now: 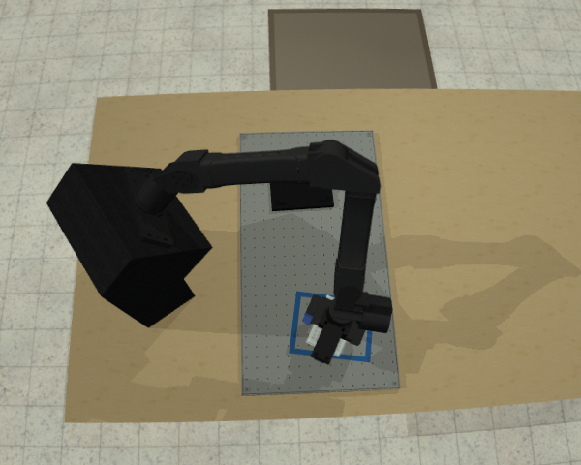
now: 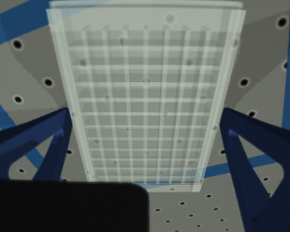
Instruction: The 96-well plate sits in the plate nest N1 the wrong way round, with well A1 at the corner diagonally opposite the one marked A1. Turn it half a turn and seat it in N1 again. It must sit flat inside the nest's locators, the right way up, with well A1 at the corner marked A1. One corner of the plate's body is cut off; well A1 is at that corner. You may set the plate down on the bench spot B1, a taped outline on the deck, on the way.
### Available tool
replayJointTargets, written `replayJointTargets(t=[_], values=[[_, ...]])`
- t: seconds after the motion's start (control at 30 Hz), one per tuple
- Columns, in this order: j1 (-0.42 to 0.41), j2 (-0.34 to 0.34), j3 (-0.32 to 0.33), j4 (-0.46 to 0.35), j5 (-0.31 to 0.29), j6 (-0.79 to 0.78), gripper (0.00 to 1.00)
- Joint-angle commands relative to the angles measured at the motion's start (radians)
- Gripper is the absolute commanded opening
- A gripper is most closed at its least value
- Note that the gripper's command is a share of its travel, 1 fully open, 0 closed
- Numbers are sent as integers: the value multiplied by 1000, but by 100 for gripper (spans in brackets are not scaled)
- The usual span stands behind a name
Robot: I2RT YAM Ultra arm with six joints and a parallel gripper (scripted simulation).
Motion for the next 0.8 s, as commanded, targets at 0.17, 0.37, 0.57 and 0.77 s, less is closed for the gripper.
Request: replayJointTargets(t=[0.17,0.37,0.57,0.77], values=[[-7,-2,2,5,8,5,100],[-7,-2,2,6,8,5,100],[-7,-2,2,6,8,5,0],[-7,-2,2,6,8,5,0]])
